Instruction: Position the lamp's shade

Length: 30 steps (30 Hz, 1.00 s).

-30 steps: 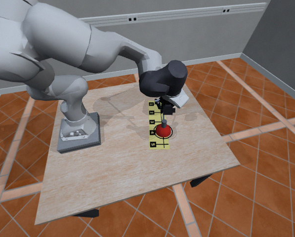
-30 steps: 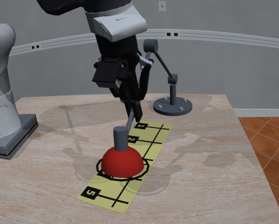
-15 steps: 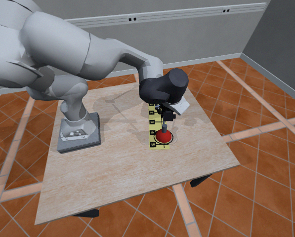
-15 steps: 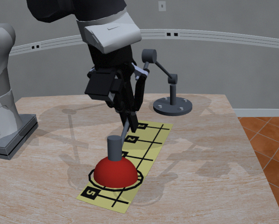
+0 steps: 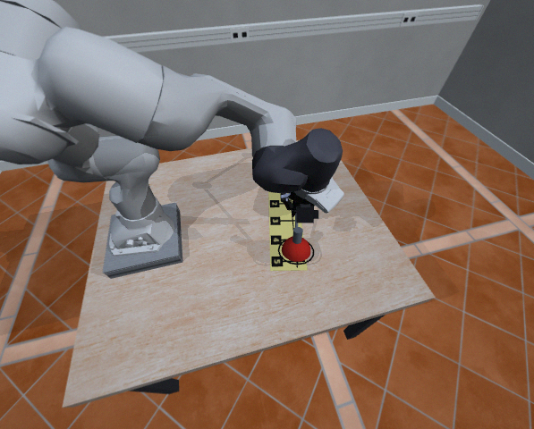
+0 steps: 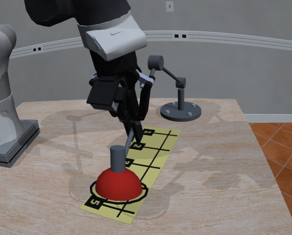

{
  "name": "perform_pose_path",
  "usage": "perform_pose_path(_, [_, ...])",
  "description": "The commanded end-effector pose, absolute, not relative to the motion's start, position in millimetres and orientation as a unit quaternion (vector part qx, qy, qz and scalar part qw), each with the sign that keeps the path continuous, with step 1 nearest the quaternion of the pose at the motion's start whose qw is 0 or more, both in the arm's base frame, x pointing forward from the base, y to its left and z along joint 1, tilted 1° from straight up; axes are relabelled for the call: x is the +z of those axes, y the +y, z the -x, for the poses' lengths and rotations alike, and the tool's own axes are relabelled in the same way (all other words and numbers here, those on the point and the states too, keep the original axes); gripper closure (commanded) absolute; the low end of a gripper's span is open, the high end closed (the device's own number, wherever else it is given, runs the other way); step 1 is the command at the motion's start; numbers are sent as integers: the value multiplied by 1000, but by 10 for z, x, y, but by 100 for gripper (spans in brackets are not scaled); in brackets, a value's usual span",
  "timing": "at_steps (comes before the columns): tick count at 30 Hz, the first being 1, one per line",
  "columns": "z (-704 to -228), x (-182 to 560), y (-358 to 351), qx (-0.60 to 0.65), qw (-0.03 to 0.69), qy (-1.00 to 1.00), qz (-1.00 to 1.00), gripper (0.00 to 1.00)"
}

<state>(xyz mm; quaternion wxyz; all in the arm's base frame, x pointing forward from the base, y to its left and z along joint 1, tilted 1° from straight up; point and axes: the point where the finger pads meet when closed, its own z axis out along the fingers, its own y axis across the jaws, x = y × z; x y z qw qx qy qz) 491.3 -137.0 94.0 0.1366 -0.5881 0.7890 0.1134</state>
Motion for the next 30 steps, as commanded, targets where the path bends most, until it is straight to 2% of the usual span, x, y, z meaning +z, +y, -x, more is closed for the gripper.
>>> perform_pose_path(1, [-4912, 945, -1540, 104, 135, 791, 588, 90])
perform_pose_path(30, [-4913, 948, -1620, 104, 135, 791, 588, 90])
